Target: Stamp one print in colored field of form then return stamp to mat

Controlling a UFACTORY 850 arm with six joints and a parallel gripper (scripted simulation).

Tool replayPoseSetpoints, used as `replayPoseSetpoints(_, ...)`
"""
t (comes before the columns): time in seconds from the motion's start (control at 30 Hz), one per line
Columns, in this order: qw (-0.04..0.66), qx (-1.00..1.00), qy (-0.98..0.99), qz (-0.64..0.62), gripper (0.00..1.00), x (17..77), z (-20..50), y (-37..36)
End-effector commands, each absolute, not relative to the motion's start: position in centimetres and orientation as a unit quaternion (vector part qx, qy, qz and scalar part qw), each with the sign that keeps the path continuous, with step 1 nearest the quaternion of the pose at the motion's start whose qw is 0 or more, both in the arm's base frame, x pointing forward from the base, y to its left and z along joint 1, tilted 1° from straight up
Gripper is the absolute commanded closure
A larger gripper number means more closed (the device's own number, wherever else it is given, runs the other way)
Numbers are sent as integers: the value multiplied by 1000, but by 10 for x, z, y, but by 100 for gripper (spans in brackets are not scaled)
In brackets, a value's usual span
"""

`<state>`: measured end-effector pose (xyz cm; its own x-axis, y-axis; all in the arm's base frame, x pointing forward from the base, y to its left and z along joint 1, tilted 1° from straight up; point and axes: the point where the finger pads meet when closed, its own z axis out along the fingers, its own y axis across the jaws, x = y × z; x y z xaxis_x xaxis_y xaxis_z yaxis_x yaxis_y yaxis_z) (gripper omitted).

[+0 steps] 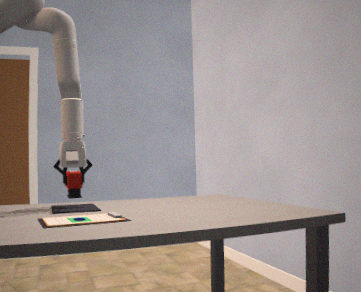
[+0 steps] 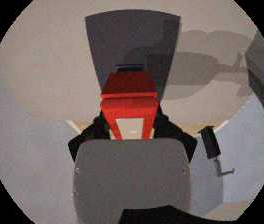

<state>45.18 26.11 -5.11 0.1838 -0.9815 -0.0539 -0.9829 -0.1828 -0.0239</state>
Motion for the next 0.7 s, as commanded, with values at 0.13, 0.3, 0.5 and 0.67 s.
replayPoseSetpoints(0.13, 7, -769, 640, 3, 65, 453, -51, 276)
replayPoseSetpoints(0.3, 7, -769, 640, 3, 65, 453, -51, 273)
replayPoseSetpoints(0.5, 7, -769, 640, 3, 65, 455, -50, 242)
replayPoseSetpoints(0.67, 7, -769, 640, 3, 65, 455, -50, 241)
